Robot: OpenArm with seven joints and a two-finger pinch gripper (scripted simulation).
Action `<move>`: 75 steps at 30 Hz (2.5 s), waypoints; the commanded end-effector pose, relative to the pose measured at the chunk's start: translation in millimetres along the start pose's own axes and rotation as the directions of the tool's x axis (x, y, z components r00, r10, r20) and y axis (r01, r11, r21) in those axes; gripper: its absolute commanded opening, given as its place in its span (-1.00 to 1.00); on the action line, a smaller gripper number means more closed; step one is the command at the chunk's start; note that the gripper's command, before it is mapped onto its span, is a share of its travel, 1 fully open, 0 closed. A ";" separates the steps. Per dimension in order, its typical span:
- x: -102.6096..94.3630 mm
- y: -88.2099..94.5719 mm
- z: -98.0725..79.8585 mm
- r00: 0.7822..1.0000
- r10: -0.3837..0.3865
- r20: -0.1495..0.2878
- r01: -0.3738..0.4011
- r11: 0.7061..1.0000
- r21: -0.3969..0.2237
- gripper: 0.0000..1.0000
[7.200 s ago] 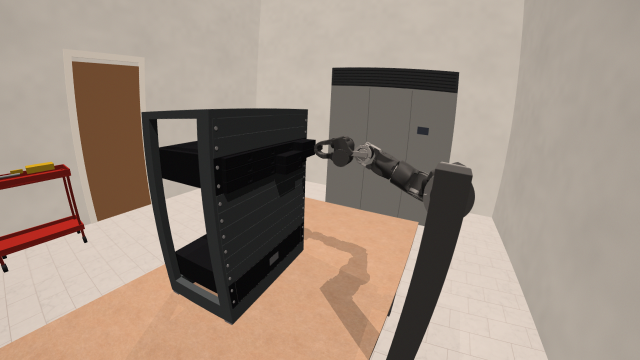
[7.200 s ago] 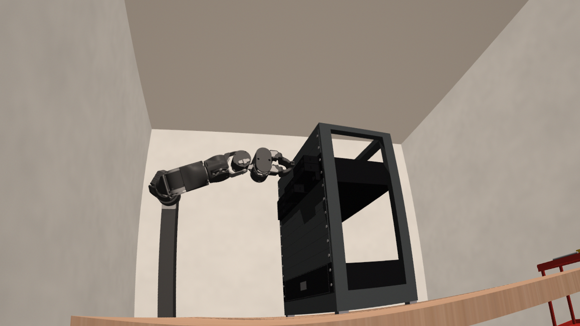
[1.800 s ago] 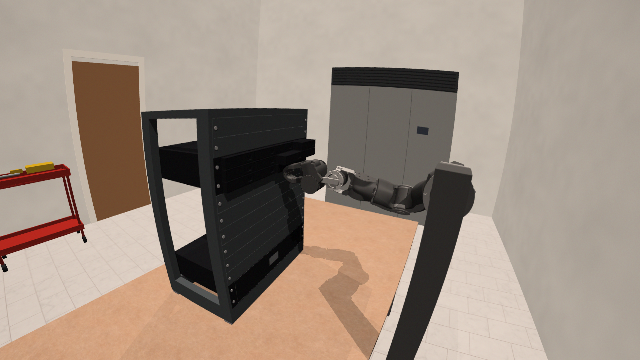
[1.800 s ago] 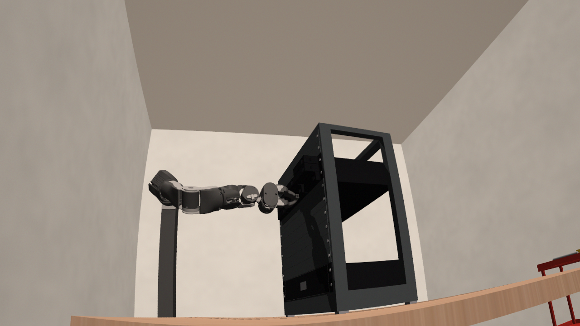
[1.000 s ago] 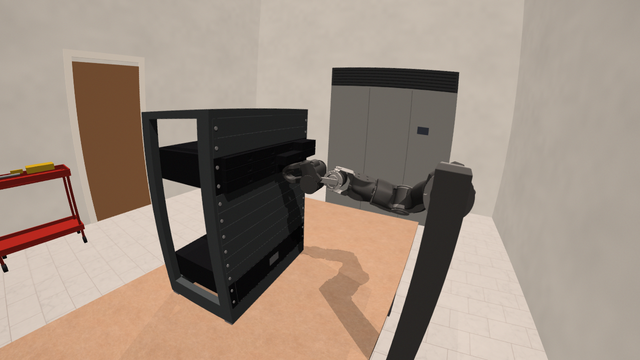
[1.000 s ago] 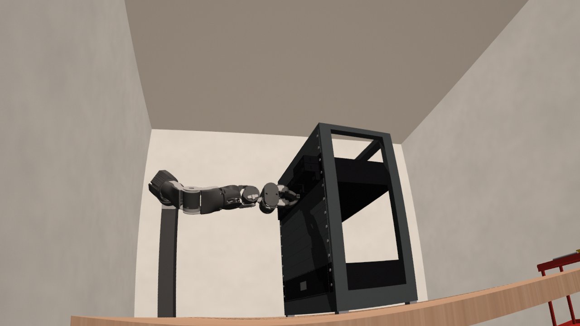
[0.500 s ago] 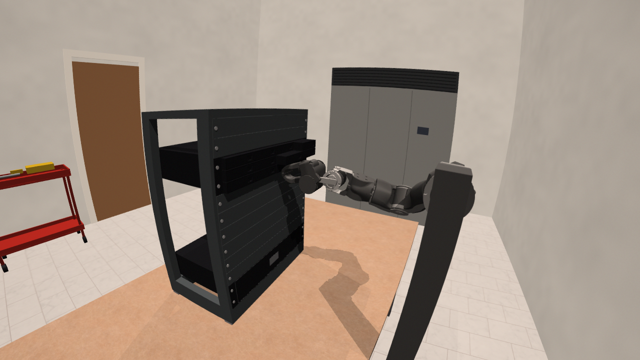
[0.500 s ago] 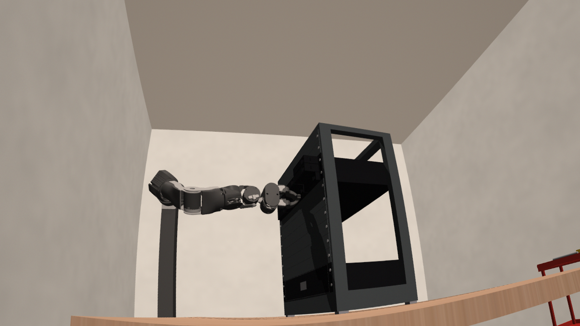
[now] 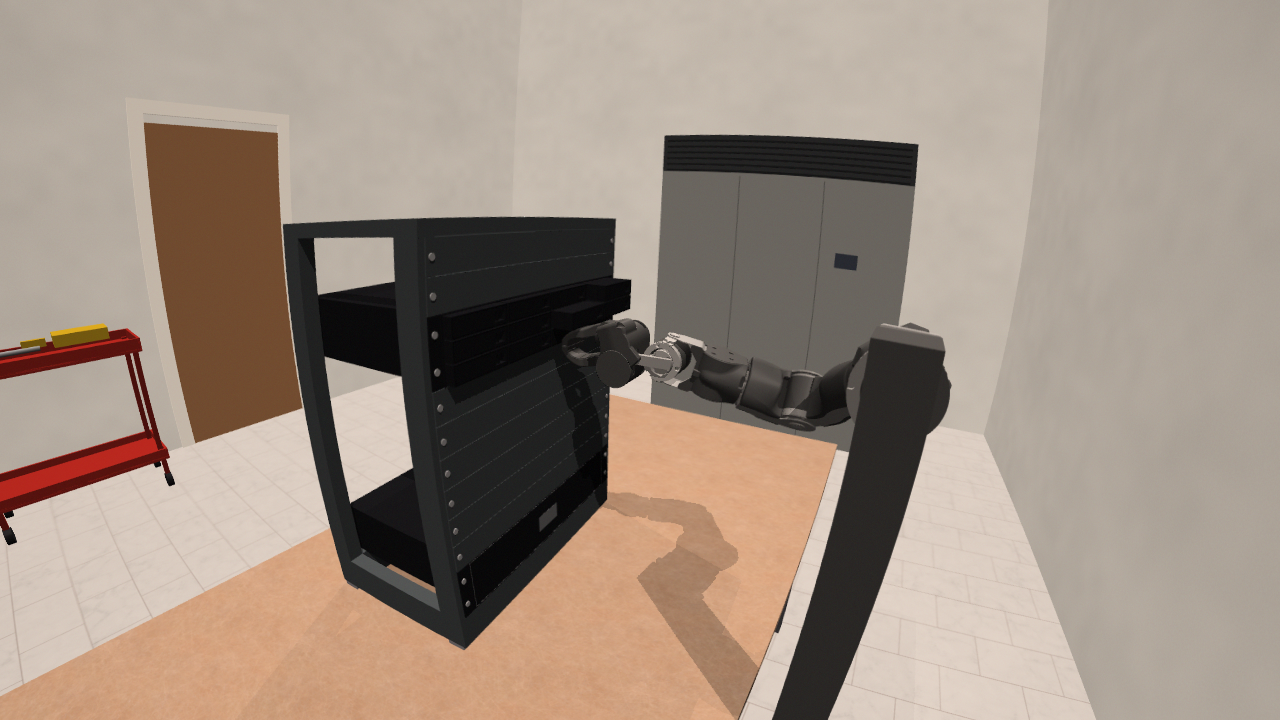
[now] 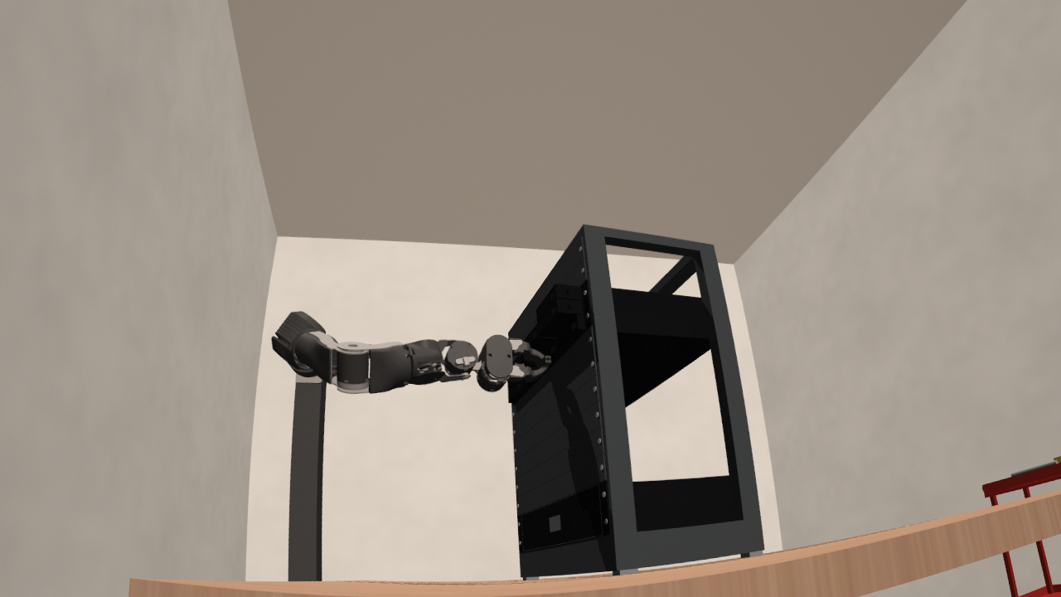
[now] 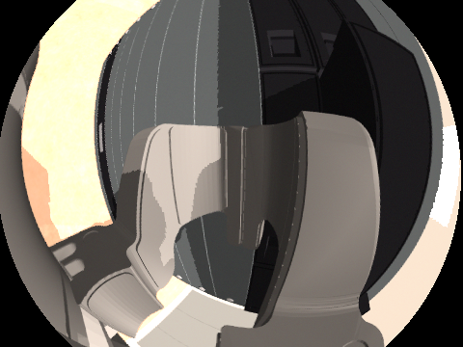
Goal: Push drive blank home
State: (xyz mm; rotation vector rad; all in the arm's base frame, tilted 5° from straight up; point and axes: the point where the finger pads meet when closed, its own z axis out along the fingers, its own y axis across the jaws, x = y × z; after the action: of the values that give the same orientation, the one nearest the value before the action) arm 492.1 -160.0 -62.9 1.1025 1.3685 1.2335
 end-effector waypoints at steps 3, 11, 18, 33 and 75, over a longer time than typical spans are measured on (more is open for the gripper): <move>8.9 -0.7 2.4 1.000 0.001 -0.028 -0.001 1.000 0.006 -1.00; 8.9 -0.7 2.4 1.000 0.001 -0.028 -0.001 1.000 0.006 -1.00; 10.4 1.1 -3.2 0.999 0.000 -0.032 0.000 1.000 0.001 -1.00; 8.9 1.2 -72.2 1.000 -0.001 -0.031 0.001 1.000 0.000 -1.00; 4.1 2.0 -136.4 1.000 -0.001 -0.031 0.001 1.000 -0.001 -1.00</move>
State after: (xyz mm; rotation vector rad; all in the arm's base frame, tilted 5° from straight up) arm 356.6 -173.7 -62.3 1.0916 1.4184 1.2357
